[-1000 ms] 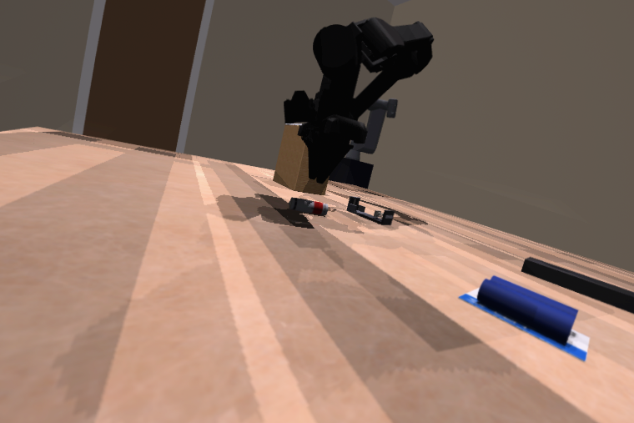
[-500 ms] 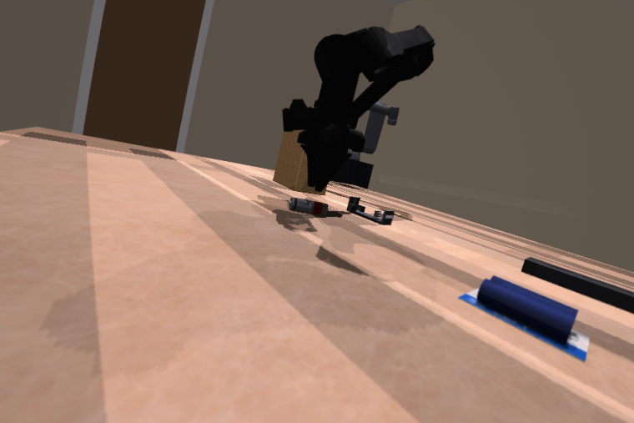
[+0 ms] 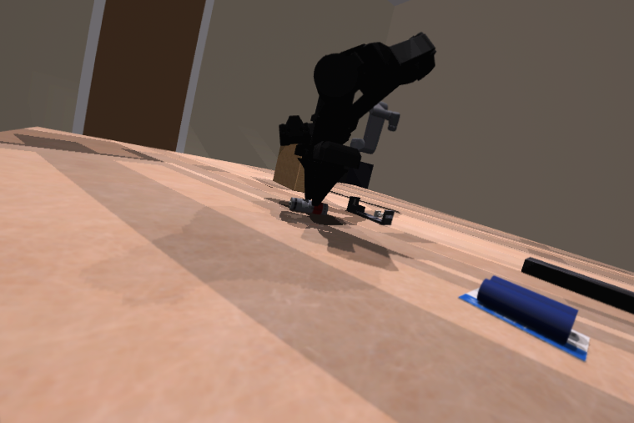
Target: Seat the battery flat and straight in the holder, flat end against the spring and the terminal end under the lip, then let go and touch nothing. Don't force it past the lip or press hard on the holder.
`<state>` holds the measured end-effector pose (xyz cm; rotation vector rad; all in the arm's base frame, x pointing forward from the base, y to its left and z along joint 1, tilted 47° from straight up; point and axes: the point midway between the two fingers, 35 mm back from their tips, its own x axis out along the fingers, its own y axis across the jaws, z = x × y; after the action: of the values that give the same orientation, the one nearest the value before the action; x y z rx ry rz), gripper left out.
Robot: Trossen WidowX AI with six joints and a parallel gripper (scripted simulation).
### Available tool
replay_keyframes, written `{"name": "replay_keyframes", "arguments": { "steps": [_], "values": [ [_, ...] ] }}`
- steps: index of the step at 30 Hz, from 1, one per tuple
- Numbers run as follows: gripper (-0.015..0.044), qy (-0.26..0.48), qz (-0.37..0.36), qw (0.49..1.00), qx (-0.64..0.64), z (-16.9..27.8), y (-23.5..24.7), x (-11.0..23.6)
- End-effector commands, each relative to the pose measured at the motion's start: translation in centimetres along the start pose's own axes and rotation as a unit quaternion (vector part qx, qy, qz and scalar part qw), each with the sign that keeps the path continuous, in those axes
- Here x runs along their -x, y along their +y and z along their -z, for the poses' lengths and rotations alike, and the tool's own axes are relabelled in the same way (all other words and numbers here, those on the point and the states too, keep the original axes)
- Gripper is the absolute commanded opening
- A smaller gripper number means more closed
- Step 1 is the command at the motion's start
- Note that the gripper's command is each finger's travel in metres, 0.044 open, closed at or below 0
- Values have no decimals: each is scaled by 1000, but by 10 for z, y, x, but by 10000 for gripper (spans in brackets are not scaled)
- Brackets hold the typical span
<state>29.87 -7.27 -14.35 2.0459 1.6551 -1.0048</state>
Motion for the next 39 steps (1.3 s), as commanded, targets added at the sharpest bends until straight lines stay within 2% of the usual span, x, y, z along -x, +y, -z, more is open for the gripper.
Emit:
{"name": "replay_keyframes", "arguments": {
  "steps": [1, 6, 10, 18, 23, 29, 35, 39],
  "values": [
    [229, 3, 4, 1000, -7, -1, -3, -10],
    [229, 4, 5, 1000, -7, -1, -4, -16],
    [124, 4, 5, 1000, -7, -1, -4, -16],
    [71, 4, 5, 1000, -7, -1, -4, -16],
    [67, 4, 5, 1000, -7, -1, -4, -14],
    [67, 2, 4, 1000, -7, -2, -3, 33],
    [67, 2, 4, 1000, -10, -1, -3, 35],
    [67, 1, 4, 997, -77, 18, -6, 41]
  ]
}}
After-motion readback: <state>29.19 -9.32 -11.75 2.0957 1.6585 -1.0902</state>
